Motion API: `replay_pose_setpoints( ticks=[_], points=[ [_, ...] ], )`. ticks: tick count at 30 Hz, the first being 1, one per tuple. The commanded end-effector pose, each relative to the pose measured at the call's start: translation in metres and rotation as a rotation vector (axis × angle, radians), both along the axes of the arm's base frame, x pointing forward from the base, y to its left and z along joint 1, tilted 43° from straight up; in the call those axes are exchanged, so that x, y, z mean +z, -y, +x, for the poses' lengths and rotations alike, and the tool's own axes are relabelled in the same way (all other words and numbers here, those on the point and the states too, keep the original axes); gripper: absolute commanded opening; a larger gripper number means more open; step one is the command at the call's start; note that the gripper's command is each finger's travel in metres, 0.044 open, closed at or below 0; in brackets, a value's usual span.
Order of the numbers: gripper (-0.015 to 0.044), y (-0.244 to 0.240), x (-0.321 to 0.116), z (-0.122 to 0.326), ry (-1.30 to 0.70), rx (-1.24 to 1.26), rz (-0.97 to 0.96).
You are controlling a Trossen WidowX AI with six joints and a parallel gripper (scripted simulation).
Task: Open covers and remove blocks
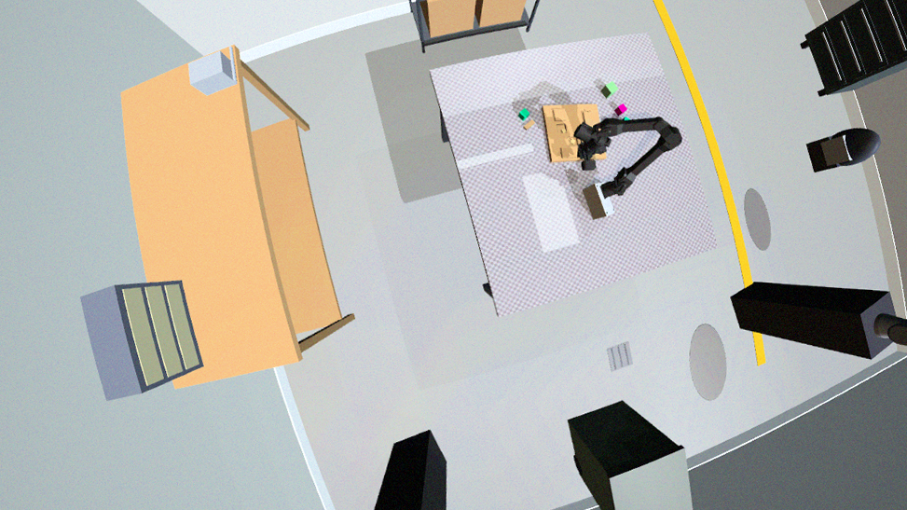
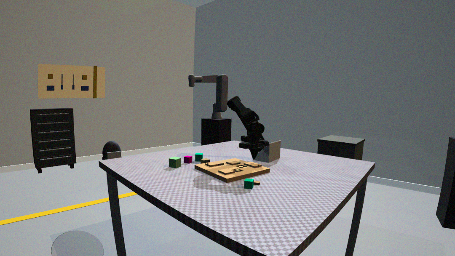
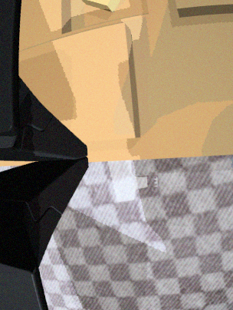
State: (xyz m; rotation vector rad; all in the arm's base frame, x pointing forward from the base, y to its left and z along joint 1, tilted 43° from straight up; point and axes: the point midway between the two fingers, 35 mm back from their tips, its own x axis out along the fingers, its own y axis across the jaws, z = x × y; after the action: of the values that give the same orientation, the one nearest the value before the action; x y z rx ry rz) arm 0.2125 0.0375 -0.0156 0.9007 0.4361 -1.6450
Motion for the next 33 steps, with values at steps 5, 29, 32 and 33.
replay_pose_setpoints(
  ticks=[5, 29, 32, 33],
  points=[
    [0.0000, 0.007, -0.006, -0.003, -0.007, 0.008, -0.008],
    [0.0000, 0.021, -0.018, -0.003, -0.007, 0.007, -0.010],
    [0.0000, 0.023, -0.017, 0.000, -0.007, 0.007, -0.010],
    [0.0000, 0.024, -0.017, 0.001, -0.007, 0.007, -0.010]
  ],
)
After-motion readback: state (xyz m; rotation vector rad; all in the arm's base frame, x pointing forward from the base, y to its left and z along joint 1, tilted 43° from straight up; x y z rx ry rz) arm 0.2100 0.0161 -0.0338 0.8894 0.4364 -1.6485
